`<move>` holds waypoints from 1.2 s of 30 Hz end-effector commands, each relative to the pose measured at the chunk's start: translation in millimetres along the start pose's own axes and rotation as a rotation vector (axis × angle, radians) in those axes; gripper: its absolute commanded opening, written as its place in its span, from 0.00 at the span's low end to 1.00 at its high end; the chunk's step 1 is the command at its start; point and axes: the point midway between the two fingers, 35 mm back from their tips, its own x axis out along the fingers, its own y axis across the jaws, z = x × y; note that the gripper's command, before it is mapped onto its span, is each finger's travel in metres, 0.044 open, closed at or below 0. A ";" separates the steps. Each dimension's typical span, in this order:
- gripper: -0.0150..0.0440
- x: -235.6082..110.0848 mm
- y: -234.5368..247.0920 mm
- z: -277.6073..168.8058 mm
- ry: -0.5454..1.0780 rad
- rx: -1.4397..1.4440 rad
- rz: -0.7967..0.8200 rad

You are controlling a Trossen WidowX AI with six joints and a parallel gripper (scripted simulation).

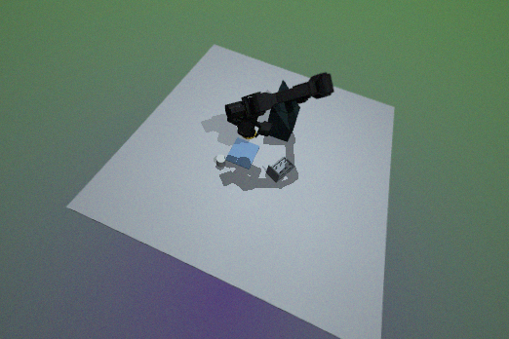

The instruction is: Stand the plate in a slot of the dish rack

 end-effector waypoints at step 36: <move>0.25 -9.7 163.9 -26.4 -0.008 1.280 -0.013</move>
